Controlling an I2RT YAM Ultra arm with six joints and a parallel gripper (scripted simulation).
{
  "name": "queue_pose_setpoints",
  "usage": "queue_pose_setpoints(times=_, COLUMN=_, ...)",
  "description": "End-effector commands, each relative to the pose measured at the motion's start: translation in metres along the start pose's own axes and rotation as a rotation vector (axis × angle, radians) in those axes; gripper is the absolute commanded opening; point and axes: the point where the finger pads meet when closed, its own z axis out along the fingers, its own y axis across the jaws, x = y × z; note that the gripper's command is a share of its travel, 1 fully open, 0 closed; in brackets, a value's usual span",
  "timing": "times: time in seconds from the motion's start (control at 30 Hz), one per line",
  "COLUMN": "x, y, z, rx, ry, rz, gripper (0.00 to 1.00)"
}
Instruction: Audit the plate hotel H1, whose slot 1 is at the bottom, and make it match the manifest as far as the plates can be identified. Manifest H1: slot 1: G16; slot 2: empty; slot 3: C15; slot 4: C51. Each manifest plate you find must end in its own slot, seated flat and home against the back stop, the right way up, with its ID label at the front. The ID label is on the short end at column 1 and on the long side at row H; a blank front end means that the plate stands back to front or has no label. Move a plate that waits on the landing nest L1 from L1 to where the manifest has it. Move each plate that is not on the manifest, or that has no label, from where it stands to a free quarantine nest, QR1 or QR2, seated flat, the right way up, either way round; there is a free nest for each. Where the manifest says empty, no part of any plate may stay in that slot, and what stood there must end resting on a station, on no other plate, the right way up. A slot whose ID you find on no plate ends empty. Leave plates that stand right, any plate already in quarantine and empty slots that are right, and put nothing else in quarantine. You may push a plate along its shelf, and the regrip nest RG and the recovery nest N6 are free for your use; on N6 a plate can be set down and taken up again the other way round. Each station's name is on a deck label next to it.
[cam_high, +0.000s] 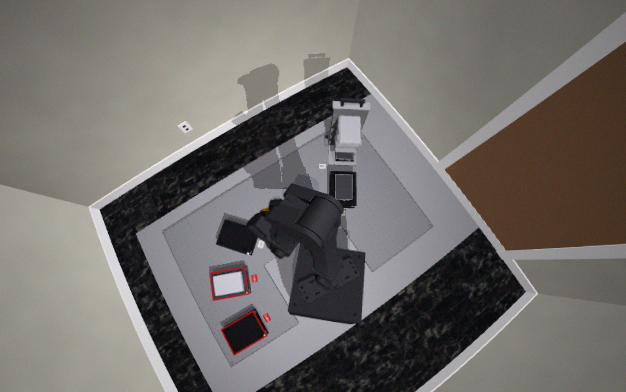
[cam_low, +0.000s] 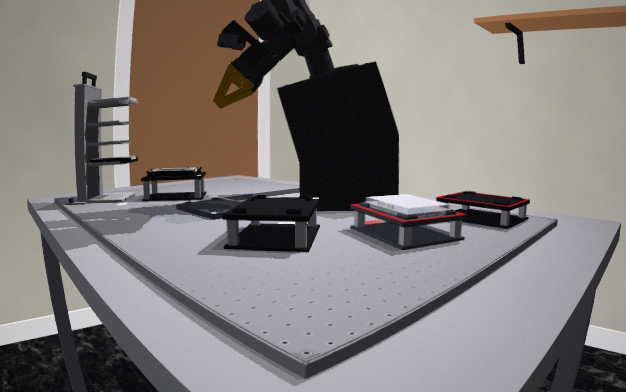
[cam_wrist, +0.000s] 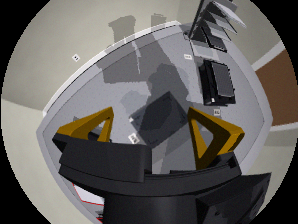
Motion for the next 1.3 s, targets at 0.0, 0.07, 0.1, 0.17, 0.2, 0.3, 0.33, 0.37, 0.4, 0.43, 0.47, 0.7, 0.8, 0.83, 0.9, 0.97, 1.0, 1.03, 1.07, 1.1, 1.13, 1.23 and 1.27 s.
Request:
queue_pose_setpoints(times=0.0, x=-0.003, y=-0.001, z=0.0, rx=0.006, ry=-0.012, rz=0.005, gripper=1.0)
queue_pose_setpoints(times=0.07, x=-0.003, y=-0.001, z=0.0, rx=0.006, ry=-0.012, rz=0.005, gripper=1.0)
queue_pose_setpoints(times=0.1, x=-0.003, y=-0.001, z=0.0, rx=0.006, ry=-0.012, rz=0.005, gripper=1.0)
queue_pose_setpoints(times=0.17, x=-0.003, y=-0.001, z=0.0, rx=0.006, ry=-0.012, rz=0.005, gripper=1.0)
queue_pose_setpoints(times=0.2, x=-0.003, y=-0.001, z=0.0, rx=0.006, ry=-0.012, rz=0.005, gripper=1.0)
queue_pose_setpoints(times=0.3, x=-0.003, y=-0.001, z=0.0, rx=0.006, ry=-0.012, rz=0.005, gripper=1.0)
queue_pose_setpoints(times=0.33, x=-0.003, y=-0.001, z=0.0, rx=0.006, ry=-0.012, rz=0.005, gripper=1.0)
queue_pose_setpoints(times=0.37, x=-0.003, y=-0.001, z=0.0, rx=0.006, ry=-0.012, rz=0.005, gripper=1.0)
queue_pose_setpoints(times=0.4, x=-0.003, y=-0.001, z=0.0, rx=0.006, ry=-0.012, rz=0.005, gripper=1.0)
queue_pose_setpoints(times=0.43, x=-0.003, y=-0.001, z=0.0, rx=0.006, ry=-0.012, rz=0.005, gripper=1.0)
queue_pose_setpoints(times=0.47, x=-0.003, y=-0.001, z=0.0, rx=0.006, ry=-0.012, rz=0.005, gripper=1.0)
queue_pose_setpoints(times=0.7, x=-0.012, y=-0.001, z=-0.01, rx=0.006, ry=-0.012, rz=0.005, gripper=1.0)
queue_pose_setpoints(times=0.8, x=-0.017, y=0.0, z=-0.015, rx=0.006, ry=-0.012, rz=0.005, gripper=1.0)
queue_pose_setpoints(times=0.83, x=-0.019, y=-0.003, z=-0.013, rx=0.006, ry=-0.012, rz=0.005, gripper=1.0)
queue_pose_setpoints(times=0.9, x=-0.019, y=-0.003, z=-0.013, rx=0.006, ry=-0.012, rz=0.005, gripper=1.0)
queue_pose_setpoints(times=0.97, x=-0.022, y=-0.007, z=-0.01, rx=0.006, ry=-0.012, rz=0.005, gripper=1.0)
queue_pose_setpoints(times=1.0, x=-0.024, y=-0.01, z=-0.008, rx=0.006, ry=-0.012, rz=0.005, gripper=1.0)
queue_pose_setpoints(times=1.03, x=-0.026, y=-0.012, z=-0.006, rx=0.006, ry=-0.012, rz=0.005, gripper=1.0)
queue_pose_setpoints(times=1.07, x=-0.027, y=-0.014, z=-0.005, rx=0.007, ry=-0.012, rz=0.005, gripper=1.0)
queue_pose_setpoints(times=1.1, x=-0.029, y=-0.017, z=-0.003, rx=0.007, ry=-0.013, rz=0.005, gripper=1.0)
queue_pose_setpoints(times=1.13, x=-0.031, y=-0.019, z=-0.001, rx=0.007, ry=-0.013, rz=0.005, gripper=1.0)
queue_pose_setpoints(times=1.23, x=-0.036, y=-0.026, z=0.004, rx=0.007, ry=-0.013, rz=0.005, gripper=1.0)
queue_pose_setpoints(times=1.27, x=-0.038, y=-0.029, z=0.005, rx=0.007, ry=-0.013, rz=0.005, gripper=1.0)
